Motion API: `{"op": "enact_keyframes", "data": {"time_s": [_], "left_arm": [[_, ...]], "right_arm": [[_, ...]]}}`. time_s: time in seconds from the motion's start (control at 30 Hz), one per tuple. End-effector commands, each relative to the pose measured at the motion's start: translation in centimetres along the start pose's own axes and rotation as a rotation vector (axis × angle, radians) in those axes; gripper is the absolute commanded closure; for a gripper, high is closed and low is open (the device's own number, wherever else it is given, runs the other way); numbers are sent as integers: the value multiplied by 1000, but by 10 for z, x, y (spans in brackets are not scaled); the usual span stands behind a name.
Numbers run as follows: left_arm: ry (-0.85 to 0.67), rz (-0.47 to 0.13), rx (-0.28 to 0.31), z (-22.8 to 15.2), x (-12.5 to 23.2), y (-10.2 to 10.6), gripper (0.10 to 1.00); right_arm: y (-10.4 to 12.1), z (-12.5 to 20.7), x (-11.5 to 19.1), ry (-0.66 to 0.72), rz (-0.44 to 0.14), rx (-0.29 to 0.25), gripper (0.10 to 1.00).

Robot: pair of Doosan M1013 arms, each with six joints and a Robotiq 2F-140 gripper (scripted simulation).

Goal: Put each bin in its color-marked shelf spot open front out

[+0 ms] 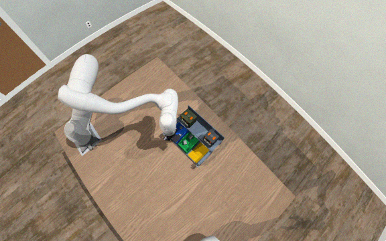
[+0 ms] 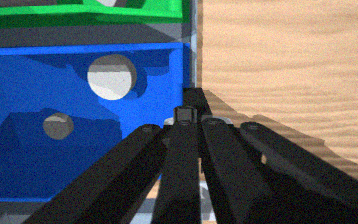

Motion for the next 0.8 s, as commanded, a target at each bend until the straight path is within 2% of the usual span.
{"op": "enact_keyframes", "data": {"time_s": [0.0,0.77], "left_arm": [[0,1,-1,0,0,-1,999],[0,1,-1,6,-1,-7,999]], "right_arm": [[0,0,0,0,1,0,98],[0,0,0,0,1,0,98]]}}
Point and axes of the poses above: on each arm, the point where the finger pads meet when closed, its own y axis out along the fingers, its own z axis across the jaws, x = y × z, the point moved 4 cm from there along -y, back along the fingers, and after that the axes turned 6 degrees about y, right-handed, at the moved point
